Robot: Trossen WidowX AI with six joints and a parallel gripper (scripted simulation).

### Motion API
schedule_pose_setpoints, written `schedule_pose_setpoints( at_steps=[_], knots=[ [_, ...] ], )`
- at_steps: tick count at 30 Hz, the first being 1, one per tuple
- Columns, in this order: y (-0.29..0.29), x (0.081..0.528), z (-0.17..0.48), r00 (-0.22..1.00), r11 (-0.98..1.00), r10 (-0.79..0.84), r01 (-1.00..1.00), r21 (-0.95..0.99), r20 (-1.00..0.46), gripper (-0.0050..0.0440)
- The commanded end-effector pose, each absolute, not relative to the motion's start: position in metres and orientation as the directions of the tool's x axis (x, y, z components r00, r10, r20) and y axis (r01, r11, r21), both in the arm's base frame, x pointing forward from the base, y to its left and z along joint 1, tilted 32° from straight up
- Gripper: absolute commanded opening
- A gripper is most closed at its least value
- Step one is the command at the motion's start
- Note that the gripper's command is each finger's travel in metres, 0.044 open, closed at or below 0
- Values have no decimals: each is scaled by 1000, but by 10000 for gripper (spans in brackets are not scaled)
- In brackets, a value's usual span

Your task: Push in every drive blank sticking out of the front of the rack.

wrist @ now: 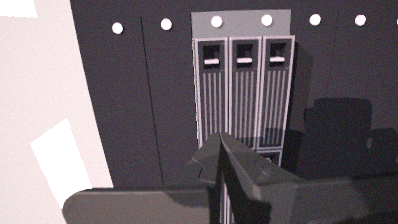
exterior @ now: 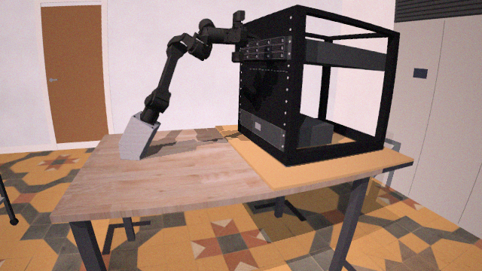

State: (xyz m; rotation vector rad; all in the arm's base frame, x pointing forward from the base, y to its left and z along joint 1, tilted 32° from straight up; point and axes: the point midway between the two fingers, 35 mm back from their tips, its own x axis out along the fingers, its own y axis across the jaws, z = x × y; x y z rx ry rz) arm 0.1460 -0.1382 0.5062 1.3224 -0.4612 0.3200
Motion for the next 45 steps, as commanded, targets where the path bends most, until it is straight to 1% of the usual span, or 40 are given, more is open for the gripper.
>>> schedule_pose_setpoints(
  at_steps=[1, 23, 35, 45],
  knots=[
    [-138, 143, 504, 870, 216, -23, -476, 852, 492, -50],
    [-139, 144, 504, 870, 216, -22, -477, 852, 492, -50],
    [-139, 171, 519, 870, 216, -22, -477, 852, 492, -50],
    [-140, 173, 520, 870, 216, -22, -477, 852, 492, -50]
  ],
)
